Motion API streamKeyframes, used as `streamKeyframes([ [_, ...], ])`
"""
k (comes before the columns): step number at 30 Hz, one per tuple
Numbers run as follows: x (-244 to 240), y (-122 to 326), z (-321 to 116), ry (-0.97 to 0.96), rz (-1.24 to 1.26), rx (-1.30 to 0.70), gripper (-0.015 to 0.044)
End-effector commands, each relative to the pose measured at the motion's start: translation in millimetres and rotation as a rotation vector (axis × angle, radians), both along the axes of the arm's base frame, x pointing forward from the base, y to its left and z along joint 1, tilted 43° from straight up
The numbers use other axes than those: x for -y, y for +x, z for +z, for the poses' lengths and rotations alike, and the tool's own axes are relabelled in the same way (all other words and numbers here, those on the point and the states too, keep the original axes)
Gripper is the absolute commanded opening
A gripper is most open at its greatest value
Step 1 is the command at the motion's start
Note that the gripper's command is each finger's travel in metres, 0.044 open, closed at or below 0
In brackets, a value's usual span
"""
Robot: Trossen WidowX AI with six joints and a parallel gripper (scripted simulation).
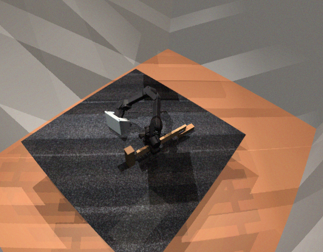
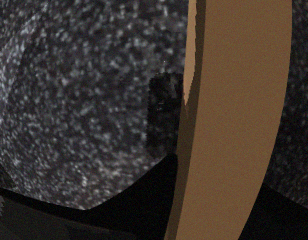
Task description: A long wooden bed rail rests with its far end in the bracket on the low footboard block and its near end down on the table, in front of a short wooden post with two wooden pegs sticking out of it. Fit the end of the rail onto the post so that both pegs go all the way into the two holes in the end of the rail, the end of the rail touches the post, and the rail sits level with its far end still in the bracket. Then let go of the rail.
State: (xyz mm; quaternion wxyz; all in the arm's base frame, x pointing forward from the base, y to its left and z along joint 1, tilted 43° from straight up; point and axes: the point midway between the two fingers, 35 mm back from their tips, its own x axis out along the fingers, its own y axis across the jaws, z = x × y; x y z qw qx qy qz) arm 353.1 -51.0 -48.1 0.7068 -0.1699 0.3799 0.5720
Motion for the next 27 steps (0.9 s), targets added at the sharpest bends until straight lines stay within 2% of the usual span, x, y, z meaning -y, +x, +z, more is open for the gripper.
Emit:
streamKeyframes([
  [1,2.4,-1.2,-1.1,-0.001,0.000,0.004,0.0000],
  [27,9.0,-3.2,-5.8,-0.001,0.000,0.004,0.0000],
])
